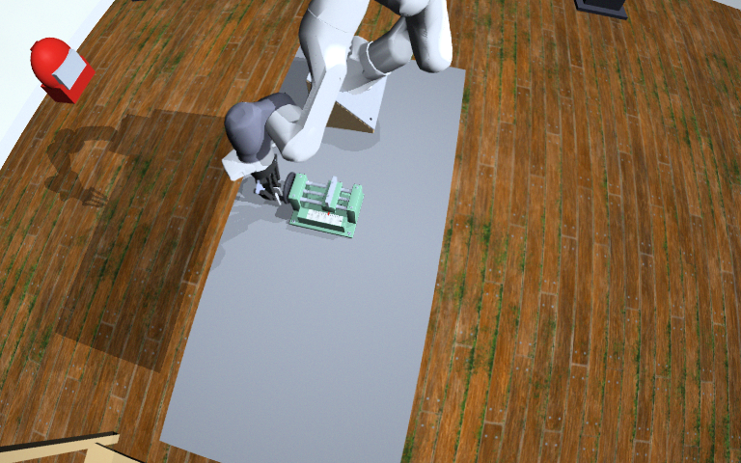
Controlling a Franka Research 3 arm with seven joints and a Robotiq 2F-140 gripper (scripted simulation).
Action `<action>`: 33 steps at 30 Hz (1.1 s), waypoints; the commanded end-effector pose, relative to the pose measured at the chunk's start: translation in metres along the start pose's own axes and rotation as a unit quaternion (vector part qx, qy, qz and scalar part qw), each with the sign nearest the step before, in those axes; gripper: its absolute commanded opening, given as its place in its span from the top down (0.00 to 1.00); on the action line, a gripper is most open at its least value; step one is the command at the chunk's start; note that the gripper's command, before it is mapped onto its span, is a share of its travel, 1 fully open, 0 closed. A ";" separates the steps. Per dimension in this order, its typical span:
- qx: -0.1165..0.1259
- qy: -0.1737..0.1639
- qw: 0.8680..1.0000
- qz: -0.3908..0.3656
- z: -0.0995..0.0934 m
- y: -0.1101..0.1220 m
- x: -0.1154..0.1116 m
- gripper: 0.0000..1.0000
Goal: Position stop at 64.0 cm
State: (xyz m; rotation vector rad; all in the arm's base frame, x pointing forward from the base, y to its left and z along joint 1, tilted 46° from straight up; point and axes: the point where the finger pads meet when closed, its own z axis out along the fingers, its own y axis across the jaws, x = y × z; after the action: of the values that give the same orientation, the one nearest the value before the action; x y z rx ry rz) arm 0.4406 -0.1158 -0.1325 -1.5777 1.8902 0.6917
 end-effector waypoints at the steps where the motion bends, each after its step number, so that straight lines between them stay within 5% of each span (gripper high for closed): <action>1: -0.001 0.000 1.000 0.001 0.014 0.008 0.001 0.96; 16: -0.001 0.000 1.000 0.001 0.024 0.035 0.001 0.96; 33: -0.001 0.000 1.000 0.001 0.009 0.062 0.001 0.96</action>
State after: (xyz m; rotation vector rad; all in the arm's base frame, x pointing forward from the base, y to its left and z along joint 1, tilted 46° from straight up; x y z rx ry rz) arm 0.3857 -0.0961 -0.1409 -1.5693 1.8995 0.6966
